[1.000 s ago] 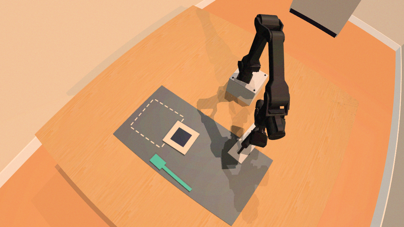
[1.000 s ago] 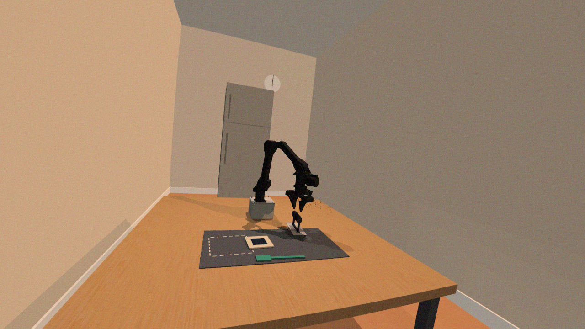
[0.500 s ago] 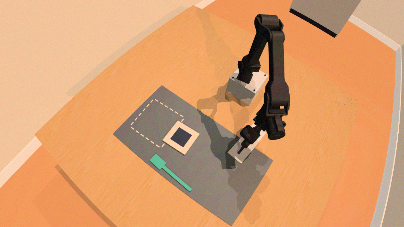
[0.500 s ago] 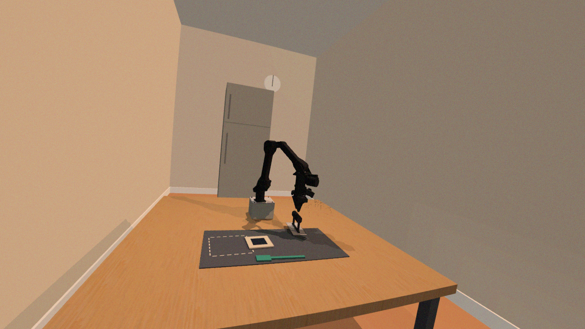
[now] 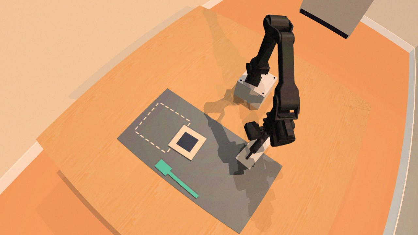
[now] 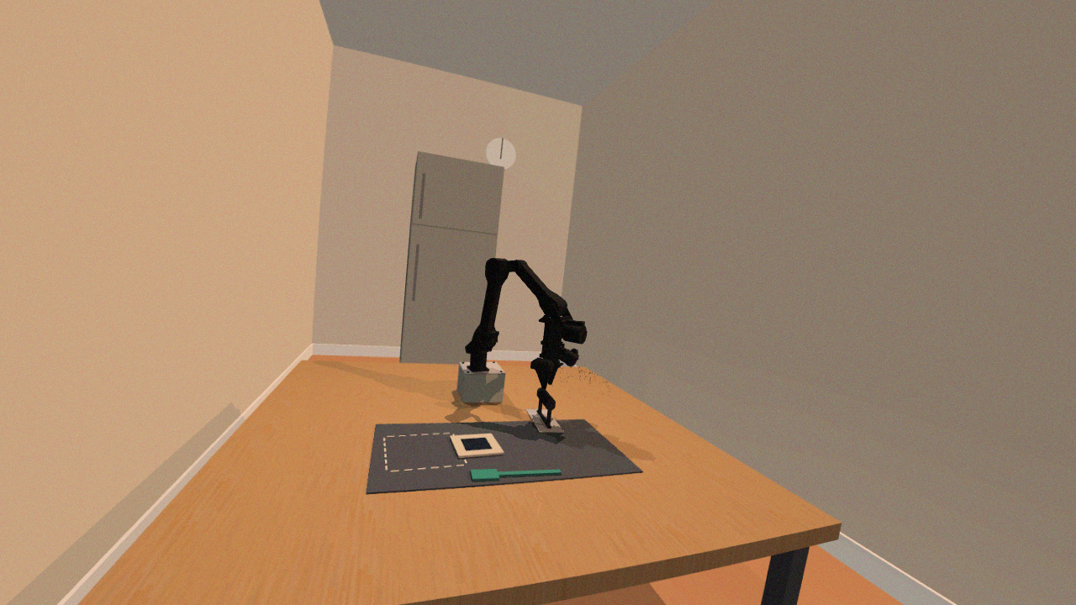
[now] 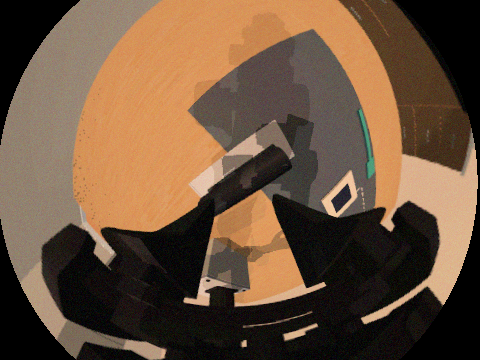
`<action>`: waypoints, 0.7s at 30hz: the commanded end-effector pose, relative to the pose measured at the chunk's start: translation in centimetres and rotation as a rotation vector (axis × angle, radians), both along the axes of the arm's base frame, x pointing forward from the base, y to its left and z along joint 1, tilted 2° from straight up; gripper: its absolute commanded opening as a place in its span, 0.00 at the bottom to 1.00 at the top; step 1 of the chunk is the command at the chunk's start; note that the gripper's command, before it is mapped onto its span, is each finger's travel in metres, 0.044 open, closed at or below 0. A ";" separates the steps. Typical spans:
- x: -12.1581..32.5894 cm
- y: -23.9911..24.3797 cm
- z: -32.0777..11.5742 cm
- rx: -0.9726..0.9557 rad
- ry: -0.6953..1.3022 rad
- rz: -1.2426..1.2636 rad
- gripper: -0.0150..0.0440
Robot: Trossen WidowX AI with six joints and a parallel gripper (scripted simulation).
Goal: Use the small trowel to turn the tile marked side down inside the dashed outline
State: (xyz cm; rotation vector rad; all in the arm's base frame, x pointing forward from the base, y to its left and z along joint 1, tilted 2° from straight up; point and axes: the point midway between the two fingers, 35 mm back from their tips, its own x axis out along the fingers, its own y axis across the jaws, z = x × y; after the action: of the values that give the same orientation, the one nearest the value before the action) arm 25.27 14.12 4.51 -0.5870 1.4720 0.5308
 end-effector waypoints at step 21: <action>-0.1 0.0 0.0 0.027 -0.021 -0.833 0.71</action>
State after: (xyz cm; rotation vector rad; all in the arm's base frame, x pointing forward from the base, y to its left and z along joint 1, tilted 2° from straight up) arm 25.24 14.14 4.50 -0.0100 1.5358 -0.0282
